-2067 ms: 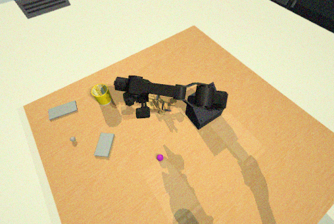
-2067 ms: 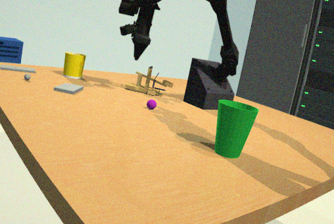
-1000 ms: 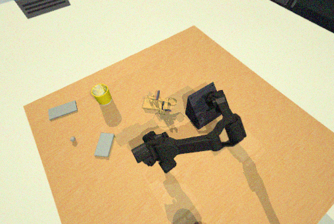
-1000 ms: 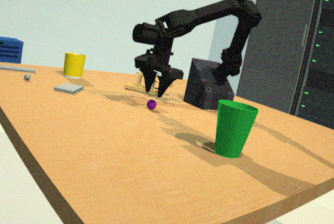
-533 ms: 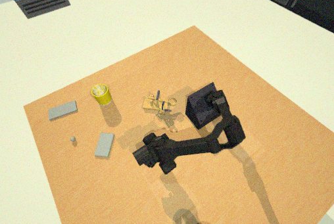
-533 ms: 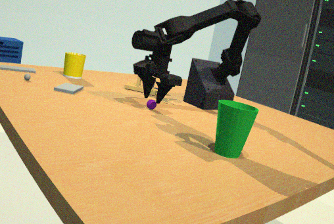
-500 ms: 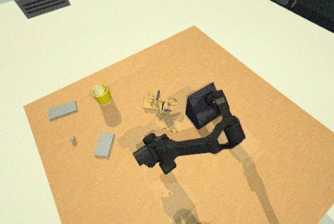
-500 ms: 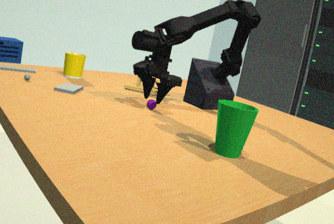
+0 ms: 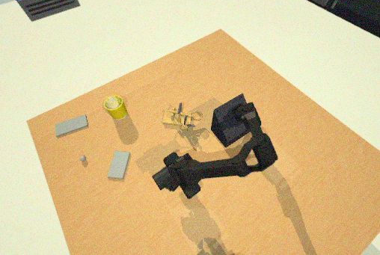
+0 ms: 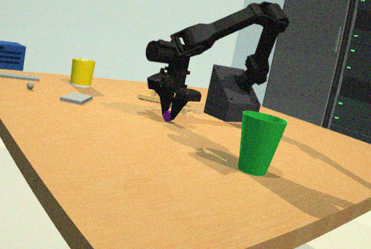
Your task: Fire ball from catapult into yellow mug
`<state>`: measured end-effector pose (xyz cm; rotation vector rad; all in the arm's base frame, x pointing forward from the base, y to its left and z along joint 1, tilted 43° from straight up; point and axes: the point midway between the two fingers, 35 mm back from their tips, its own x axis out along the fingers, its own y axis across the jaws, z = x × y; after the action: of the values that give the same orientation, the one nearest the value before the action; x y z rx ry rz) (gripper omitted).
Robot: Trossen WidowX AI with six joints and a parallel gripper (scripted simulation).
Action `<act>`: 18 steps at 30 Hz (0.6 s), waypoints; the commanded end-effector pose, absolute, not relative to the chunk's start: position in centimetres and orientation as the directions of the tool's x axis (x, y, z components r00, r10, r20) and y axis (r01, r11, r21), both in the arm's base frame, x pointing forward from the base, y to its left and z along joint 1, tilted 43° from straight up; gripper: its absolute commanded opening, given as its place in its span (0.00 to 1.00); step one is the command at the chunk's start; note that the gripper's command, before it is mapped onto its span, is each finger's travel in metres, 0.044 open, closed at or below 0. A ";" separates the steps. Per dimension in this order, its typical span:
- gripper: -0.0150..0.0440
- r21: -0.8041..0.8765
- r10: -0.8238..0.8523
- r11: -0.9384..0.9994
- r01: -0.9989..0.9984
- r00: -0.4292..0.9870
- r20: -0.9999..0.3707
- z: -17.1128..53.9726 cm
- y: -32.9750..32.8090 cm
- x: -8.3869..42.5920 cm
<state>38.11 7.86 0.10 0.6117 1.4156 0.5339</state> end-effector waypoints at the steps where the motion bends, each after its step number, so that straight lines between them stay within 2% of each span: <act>1: 0.46 0.680 0.677 0.733 0.021 0.086 -0.731 0.0 8.0 38.1; 6: 0.41 0.680 0.677 0.733 0.021 0.086 -0.731 0.0 8.0 38.1; 9: 0.27 0.679 0.676 0.733 0.021 0.086 -0.732 0.3 7.7 38.1; 10: 0.25 0.678 0.675 0.734 0.021 0.086 -0.733 0.7 7.2 38.2; 18: 0.25 0.673 0.669 0.739 0.022 0.086 -0.738 4.8 2.9 37.9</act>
<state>37.95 4.79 2.67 0.6193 1.4314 0.5320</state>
